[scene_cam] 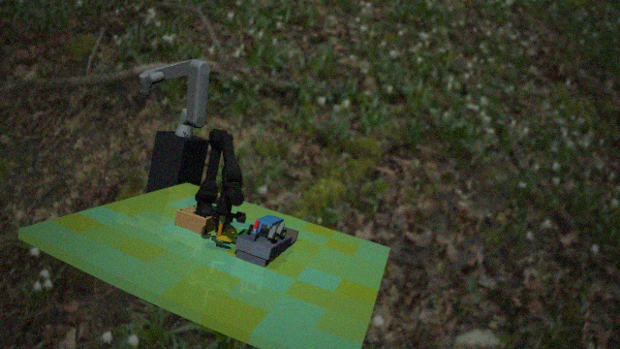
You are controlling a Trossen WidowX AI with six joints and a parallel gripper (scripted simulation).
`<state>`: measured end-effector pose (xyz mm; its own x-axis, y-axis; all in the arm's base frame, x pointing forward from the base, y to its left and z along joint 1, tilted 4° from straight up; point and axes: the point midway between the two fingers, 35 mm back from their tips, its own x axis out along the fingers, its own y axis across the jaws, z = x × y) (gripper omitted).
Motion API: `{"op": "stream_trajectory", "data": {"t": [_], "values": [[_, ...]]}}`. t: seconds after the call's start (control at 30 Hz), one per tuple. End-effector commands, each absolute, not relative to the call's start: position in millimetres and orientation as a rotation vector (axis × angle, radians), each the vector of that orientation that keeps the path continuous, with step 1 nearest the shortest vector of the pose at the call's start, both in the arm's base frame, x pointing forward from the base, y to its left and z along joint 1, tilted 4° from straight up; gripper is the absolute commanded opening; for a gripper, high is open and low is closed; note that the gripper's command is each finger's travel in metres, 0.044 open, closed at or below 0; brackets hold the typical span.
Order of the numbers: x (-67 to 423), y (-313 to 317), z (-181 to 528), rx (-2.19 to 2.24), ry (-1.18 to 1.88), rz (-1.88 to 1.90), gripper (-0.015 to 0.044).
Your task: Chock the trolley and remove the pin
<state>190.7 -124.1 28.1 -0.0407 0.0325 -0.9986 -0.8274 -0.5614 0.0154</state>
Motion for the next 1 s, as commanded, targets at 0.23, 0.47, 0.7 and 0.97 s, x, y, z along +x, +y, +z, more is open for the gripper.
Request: {"op": "stream_trajectory", "data": {"t": [0.23,0.47,0.7,0.97], "values": [[192,-125,66,-1.595,0.85,1.669,0.0],[193,-126,85,-1.595,0.85,1.669,0.0],[195,-127,104,-1.595,0.85,1.669,0.0],[197,-127,125,-1.596,0.85,1.669,0.0]]}}
